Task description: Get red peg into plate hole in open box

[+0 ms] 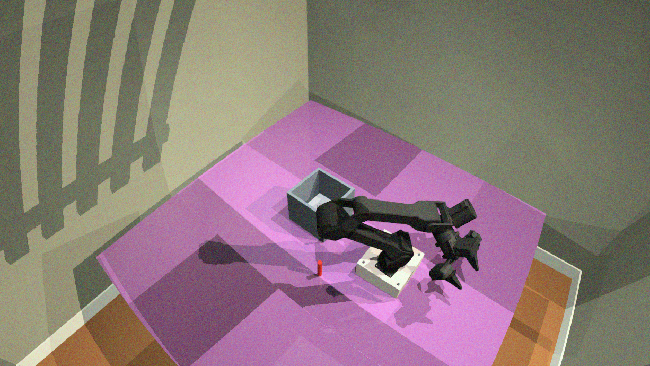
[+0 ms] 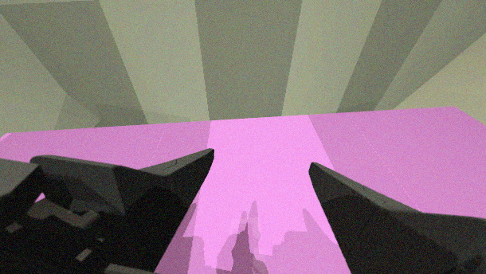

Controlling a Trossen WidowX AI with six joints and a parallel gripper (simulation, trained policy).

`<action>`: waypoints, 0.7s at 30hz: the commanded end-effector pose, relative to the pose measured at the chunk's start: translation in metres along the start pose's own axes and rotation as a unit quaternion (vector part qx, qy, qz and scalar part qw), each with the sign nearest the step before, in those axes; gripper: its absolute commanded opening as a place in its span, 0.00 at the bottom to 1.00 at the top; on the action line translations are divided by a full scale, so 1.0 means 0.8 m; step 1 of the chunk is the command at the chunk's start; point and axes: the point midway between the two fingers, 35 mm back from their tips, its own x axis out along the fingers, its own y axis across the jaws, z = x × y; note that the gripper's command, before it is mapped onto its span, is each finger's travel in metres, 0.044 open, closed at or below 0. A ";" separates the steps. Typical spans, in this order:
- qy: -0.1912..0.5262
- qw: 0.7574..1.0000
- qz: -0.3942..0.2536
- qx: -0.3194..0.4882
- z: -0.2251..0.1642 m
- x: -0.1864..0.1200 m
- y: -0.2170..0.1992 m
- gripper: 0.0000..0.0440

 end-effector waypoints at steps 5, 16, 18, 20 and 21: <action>-0.012 0.999 0.047 0.011 0.019 -0.015 0.030 1.00; -0.009 0.972 0.236 0.022 0.059 -0.098 0.123 1.00; -0.006 0.963 0.270 0.024 0.064 -0.117 0.136 1.00; -0.002 0.953 0.303 0.026 0.069 -0.136 0.147 1.00; 0.000 0.947 0.319 0.027 0.072 -0.147 0.153 1.00</action>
